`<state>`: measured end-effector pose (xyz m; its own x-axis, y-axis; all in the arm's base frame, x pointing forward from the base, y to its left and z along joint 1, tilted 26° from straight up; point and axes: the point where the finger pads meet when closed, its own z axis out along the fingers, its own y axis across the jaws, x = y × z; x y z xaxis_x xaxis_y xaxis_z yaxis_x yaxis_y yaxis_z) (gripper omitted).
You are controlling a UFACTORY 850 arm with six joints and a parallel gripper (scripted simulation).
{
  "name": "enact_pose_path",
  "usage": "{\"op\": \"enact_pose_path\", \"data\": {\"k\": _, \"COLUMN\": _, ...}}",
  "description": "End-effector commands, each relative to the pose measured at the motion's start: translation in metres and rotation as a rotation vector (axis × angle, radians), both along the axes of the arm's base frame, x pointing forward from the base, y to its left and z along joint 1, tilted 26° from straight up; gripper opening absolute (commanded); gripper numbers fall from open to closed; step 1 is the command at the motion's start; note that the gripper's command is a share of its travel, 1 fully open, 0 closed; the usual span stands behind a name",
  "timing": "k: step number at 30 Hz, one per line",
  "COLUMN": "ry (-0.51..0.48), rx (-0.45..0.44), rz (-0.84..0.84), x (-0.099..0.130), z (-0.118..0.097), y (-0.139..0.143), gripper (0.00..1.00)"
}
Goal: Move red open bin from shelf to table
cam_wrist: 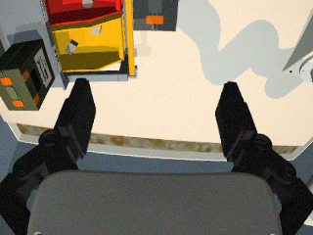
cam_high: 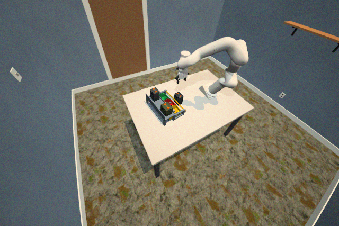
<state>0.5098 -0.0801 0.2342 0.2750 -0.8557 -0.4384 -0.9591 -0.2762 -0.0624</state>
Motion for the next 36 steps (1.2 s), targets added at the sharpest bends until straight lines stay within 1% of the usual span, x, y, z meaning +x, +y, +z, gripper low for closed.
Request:
{"op": "enact_pose_path", "data": {"k": 1, "ry": -0.006, "rx": -0.001, "rz": -0.001, "x": 0.002, "z": -0.008, "y": 0.004, "gripper": 1.0}}
{"op": "enact_pose_path", "data": {"k": 9, "ry": -0.006, "rx": -0.001, "rz": -0.001, "x": 0.002, "z": -0.008, "y": 0.004, "gripper": 1.0}}
{"op": "enact_pose_path", "data": {"k": 14, "ry": -0.006, "rx": -0.001, "rz": -0.001, "x": -0.002, "z": -0.058, "y": 0.028, "gripper": 1.0}}
{"op": "enact_pose_path", "data": {"k": 26, "ry": -0.006, "rx": -0.001, "rz": -0.001, "x": -0.002, "z": -0.058, "y": 0.028, "gripper": 1.0}}
{"op": "enact_pose_path", "data": {"k": 31, "ry": -0.006, "rx": 0.0, "rz": -0.001, "x": -0.005, "z": -0.098, "y": 0.047, "gripper": 1.0}}
{"op": "enact_pose_path", "data": {"k": 36, "ry": -0.006, "rx": 0.0, "rz": -0.001, "x": -0.005, "z": -0.098, "y": 0.047, "gripper": 1.0}}
